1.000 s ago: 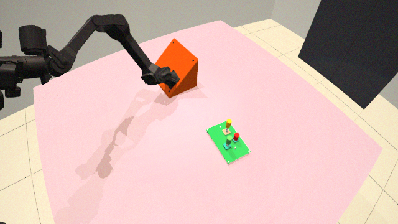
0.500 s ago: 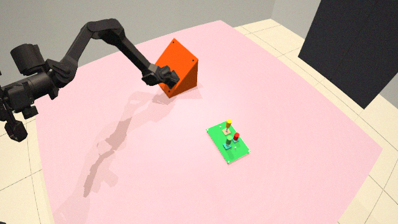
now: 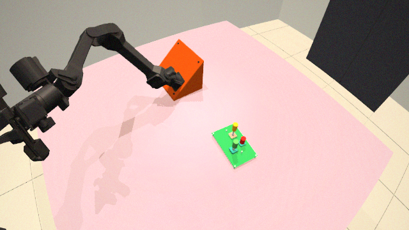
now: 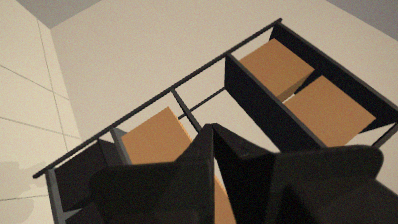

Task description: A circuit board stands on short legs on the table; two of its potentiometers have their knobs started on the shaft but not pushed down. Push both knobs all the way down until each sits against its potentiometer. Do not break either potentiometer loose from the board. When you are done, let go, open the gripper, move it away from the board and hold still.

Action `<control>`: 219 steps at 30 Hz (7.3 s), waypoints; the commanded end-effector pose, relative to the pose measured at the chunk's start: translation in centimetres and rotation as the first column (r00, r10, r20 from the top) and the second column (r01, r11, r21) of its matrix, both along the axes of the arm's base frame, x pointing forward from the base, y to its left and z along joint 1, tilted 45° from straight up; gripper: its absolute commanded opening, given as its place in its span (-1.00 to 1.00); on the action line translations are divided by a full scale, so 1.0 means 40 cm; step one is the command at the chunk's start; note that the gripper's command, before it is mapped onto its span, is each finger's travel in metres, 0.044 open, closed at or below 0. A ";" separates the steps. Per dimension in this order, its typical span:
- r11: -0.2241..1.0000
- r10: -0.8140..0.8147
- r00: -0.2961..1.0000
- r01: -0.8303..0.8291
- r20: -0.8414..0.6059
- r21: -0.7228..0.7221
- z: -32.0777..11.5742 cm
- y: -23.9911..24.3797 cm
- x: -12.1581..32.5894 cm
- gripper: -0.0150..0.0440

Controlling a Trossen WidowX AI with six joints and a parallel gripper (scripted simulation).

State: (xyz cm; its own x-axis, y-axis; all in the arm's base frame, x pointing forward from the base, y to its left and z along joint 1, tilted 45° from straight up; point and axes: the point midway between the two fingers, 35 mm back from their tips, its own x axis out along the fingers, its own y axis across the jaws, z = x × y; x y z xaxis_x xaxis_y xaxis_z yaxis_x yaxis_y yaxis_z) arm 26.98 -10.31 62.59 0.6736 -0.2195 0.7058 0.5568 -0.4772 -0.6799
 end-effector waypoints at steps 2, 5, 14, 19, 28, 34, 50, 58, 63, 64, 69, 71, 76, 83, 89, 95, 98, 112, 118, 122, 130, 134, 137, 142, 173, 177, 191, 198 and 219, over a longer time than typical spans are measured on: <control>0.991 0.082 0.994 -0.075 -0.067 0.111 -0.053 -0.003 0.080 -0.49; 0.984 0.126 0.986 -0.111 -0.105 0.137 -0.081 0.011 0.120 -0.49; 0.958 0.240 0.949 -0.198 -0.202 0.207 -0.158 0.058 0.216 -0.49; 0.908 0.336 0.907 -0.240 -0.253 0.343 -0.228 0.080 0.284 -0.49; 0.778 0.491 0.811 -0.243 -0.318 0.580 -0.367 0.135 0.392 -0.49; 0.686 0.581 0.724 -0.190 -0.372 0.702 -0.488 0.205 0.454 -0.49; 0.403 0.698 0.582 0.162 -0.417 0.901 -0.791 0.355 0.529 -0.49; 0.290 0.716 0.517 0.391 -0.469 0.874 -0.963 0.452 0.514 -0.49; 0.231 0.706 0.485 0.532 -0.517 0.814 -1.067 0.509 0.483 -0.49; 0.220 0.701 0.480 0.559 -0.528 0.800 -1.087 0.519 0.475 -0.49; 0.164 0.661 0.464 0.678 -0.590 0.716 -1.176 0.559 0.430 -0.49; 0.140 0.636 0.460 0.721 -0.619 0.679 -1.209 0.571 0.408 -0.49; 0.087 0.558 0.448 0.805 -0.698 0.586 -1.283 0.597 0.349 -0.49; 0.026 0.397 0.427 0.880 -0.812 0.475 -1.365 0.622 0.255 -0.49; 0.001 0.226 0.412 0.906 -0.883 0.423 -1.407 0.633 0.177 -0.49; 0.012 0.047 0.412 0.910 -0.910 0.413 -1.425 0.639 0.111 -0.49; 0.015 0.028 0.414 0.910 -0.910 0.414 -1.426 0.640 0.105 -0.49; 0.015 0.027 0.414 0.910 -0.910 0.415 -1.463 0.604 0.110 -0.49; 0.016 0.027 0.414 0.910 -0.910 0.415 -1.477 0.591 0.113 -0.49; 0.016 0.027 0.415 0.910 -0.910 0.415 -1.489 0.579 0.114 -0.49; 0.016 0.026 0.415 0.910 -0.910 0.415 -1.499 0.569 0.115 -0.49; 0.016 0.026 0.415 0.910 -0.910 0.415 -1.497 0.571 0.115 -0.49; 0.016 0.026 0.415 0.910 -0.910 0.415 -1.497 0.571 0.115 -0.49; 0.016 0.026 0.415 0.910 -0.910 0.415 -1.500 0.568 0.115 -0.49; 0.016 0.026 0.415 0.910 -0.910 0.415 -1.506 0.562 0.116 -0.49; 0.016 0.026 0.415 0.910 -0.910 0.415 -1.506 0.562 0.116 -0.49; 0.016 0.026 0.415 0.909 -0.909 0.415 -1.520 0.548 0.118 -0.49; 0.016 0.026 0.415 0.909 -0.909 0.416 -1.523 0.546 0.119 -0.49; 0.016 0.026 0.415 0.909 -0.909 0.416 -1.547 0.522 0.122 -0.49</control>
State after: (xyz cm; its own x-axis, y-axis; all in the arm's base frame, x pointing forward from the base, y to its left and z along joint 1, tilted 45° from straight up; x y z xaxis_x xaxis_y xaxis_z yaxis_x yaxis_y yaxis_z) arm 31.53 11.90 1.87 0.1168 -0.6779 -0.7258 -0.2264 0.6934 -0.6840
